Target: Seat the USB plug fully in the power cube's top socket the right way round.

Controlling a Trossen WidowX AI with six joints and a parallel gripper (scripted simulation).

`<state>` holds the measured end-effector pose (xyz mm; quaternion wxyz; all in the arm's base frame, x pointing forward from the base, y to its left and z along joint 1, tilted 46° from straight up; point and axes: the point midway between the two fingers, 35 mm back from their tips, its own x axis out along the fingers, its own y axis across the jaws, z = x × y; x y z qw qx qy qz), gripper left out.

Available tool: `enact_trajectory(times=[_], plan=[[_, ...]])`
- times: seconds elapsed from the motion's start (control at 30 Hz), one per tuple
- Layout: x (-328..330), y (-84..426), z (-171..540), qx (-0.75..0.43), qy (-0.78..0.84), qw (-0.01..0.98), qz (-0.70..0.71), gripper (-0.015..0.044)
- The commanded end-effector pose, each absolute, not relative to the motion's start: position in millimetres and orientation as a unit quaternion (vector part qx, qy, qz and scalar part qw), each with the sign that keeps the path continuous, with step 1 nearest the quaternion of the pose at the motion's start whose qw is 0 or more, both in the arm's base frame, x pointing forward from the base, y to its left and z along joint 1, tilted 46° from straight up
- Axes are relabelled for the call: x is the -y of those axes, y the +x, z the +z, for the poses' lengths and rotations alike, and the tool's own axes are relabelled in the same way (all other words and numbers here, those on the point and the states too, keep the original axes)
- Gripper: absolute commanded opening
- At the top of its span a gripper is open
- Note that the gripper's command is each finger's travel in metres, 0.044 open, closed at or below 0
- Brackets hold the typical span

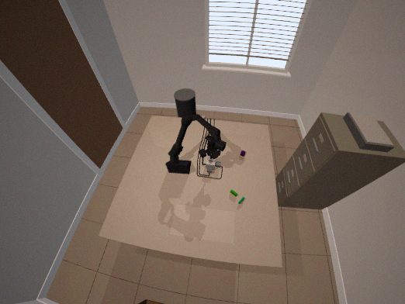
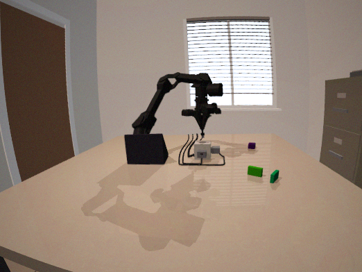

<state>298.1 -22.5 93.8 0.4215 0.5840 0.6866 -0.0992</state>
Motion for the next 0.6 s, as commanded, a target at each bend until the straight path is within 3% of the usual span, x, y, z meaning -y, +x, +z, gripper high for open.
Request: enact_trajectory(times=[0.0, 0.57], plan=[[22.5, 298.1, 93.8, -0.690, 0.564, 0.448, -0.067, 0.0000], [22.5, 298.1, 93.8, -0.688, 0.451, 0.562, 0.087, 0.0000]])
